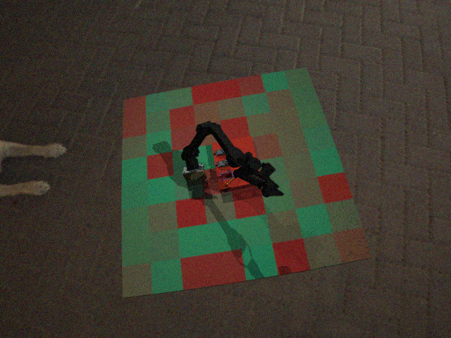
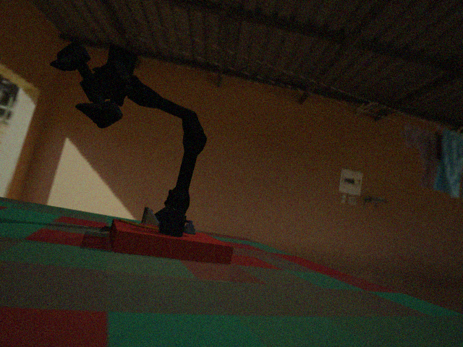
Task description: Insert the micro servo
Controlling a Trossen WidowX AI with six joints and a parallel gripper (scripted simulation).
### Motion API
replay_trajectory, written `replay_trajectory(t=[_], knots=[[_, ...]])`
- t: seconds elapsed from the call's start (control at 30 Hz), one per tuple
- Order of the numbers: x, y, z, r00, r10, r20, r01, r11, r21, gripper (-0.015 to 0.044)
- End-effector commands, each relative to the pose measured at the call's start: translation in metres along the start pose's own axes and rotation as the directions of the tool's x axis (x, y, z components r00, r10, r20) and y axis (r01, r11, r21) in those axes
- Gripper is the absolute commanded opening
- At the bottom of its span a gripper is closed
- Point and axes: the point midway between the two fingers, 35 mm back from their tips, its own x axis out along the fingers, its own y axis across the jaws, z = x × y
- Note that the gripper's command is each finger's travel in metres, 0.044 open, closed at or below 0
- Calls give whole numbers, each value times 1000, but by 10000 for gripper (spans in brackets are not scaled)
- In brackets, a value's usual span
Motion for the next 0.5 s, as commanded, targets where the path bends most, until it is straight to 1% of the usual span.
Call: replay_trajectory(t=[0.0,0.23,0.47], knots=[[4,43,0,989,115,-93,-119,992,-39,440],[-2,104,3,935,280,-216,-304,949,-82,440],[-22,166,6,837,437,-329,-492,864,-105,440]])
